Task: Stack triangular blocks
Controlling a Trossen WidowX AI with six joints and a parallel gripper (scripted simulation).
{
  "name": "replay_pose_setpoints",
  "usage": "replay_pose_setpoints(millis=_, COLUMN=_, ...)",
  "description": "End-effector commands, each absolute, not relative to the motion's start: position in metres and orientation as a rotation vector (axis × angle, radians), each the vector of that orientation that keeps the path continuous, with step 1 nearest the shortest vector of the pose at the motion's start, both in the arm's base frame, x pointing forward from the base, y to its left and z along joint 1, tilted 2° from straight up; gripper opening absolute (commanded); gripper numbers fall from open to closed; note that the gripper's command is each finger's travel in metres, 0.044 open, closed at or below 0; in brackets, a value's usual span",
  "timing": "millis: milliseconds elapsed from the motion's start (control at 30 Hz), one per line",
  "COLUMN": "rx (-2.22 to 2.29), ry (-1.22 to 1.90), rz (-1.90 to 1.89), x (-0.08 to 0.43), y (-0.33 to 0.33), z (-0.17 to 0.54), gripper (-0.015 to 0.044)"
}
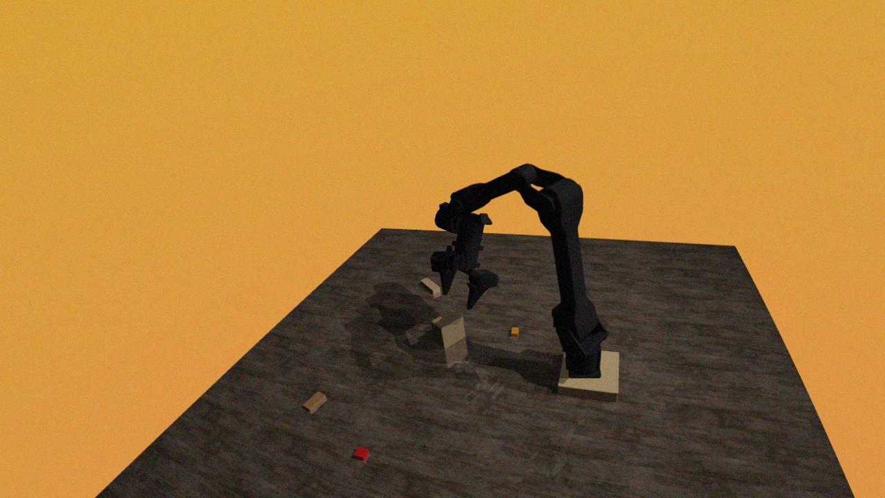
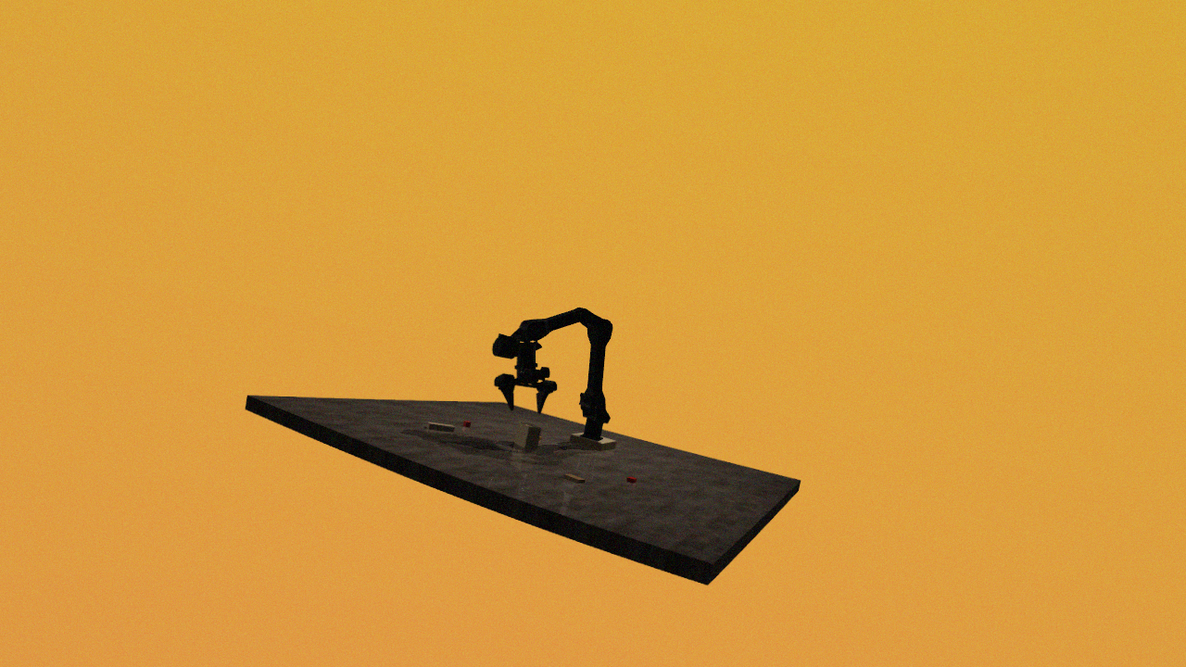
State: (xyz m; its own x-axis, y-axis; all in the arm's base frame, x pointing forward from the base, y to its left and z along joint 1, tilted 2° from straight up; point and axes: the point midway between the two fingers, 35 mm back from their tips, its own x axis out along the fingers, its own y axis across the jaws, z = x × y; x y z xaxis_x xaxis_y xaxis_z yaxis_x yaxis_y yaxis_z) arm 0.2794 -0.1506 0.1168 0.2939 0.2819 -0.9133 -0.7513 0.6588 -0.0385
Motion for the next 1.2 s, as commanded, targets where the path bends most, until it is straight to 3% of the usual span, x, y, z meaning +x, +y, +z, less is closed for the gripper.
replay_pose_setpoints(millis=0, rx=-0.537, ry=1.050, rz=0.722, x=0.2644, y=-0.1601, z=0.1621, gripper=0.0440)
replay_pose_setpoints(millis=1167, rx=-0.539, ry=1.051, rz=0.711, x=0.2670, y=-0.1603, z=0.1564, gripper=0.0440)
